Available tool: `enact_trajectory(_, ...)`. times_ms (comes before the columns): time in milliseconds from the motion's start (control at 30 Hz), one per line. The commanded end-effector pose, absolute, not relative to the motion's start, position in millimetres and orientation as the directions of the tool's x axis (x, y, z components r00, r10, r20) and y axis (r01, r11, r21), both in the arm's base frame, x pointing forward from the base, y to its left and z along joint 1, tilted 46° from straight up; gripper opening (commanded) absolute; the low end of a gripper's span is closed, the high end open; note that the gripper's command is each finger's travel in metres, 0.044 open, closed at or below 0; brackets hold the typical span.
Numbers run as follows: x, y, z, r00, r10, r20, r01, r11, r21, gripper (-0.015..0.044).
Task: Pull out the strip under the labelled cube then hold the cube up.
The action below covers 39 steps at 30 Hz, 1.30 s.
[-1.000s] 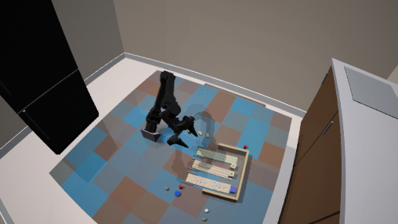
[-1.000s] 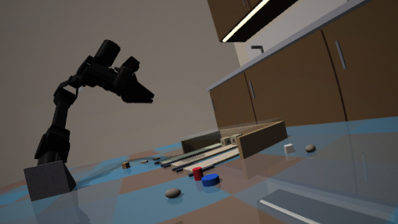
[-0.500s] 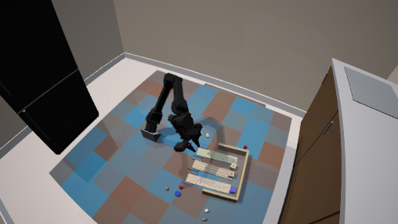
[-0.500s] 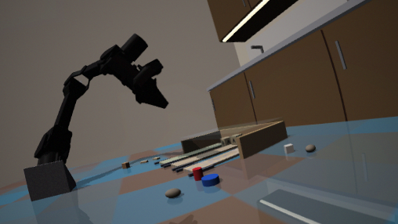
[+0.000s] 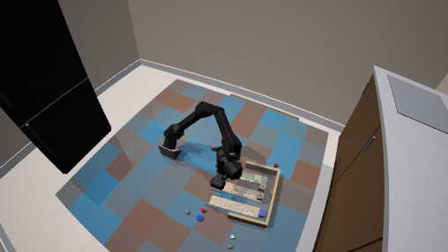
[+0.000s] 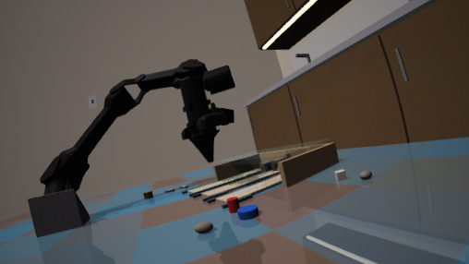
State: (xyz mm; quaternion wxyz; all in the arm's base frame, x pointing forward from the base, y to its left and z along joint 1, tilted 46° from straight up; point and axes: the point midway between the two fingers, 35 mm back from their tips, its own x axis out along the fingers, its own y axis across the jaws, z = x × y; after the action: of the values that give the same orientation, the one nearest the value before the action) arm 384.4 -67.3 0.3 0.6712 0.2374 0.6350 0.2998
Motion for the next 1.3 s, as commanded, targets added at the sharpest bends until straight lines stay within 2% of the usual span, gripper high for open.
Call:
enact_trajectory(0, 383.3, -66.5, -1.1, -0.024, 0.706, -0.708, -0.116, 0.701, 0.704, 0.0000)
enact_trajectory(1267, 379.6, -24.3, -43.5, -0.024, 0.708, -0.706, -0.117, 0.700, 0.705, 0.0000)
